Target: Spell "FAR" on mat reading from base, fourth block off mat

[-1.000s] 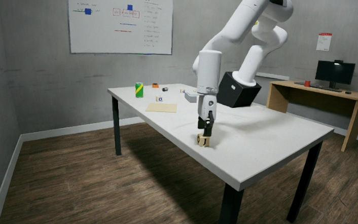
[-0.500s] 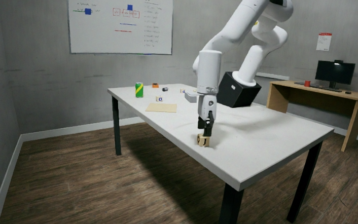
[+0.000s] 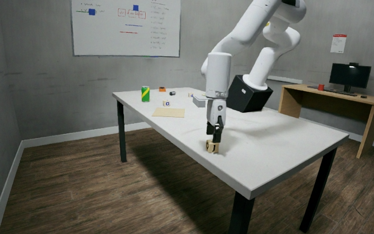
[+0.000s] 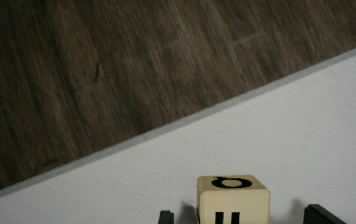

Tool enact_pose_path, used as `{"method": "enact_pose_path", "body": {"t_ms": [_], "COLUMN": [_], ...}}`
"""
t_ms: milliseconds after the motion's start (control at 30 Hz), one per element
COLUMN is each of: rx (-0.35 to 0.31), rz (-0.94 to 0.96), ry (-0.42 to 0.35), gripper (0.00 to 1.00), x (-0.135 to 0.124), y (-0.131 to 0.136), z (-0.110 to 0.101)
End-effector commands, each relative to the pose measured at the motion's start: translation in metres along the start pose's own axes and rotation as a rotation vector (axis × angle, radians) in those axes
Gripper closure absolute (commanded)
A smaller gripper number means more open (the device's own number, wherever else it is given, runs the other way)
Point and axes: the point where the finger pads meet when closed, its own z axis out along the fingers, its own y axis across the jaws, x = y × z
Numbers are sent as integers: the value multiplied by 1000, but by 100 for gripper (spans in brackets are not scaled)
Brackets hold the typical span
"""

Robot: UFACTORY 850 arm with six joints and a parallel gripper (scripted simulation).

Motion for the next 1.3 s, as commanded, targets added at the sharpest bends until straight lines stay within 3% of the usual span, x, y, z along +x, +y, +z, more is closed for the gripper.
{"method": "enact_pose_path", "body": {"t_ms": [0, 1267], "rx": [1, 1], "rz": [0, 0], "ry": [2, 2], "gripper": [16, 16], "x": [1, 1], "y": [-1, -1], "z": [-1, 3]}}
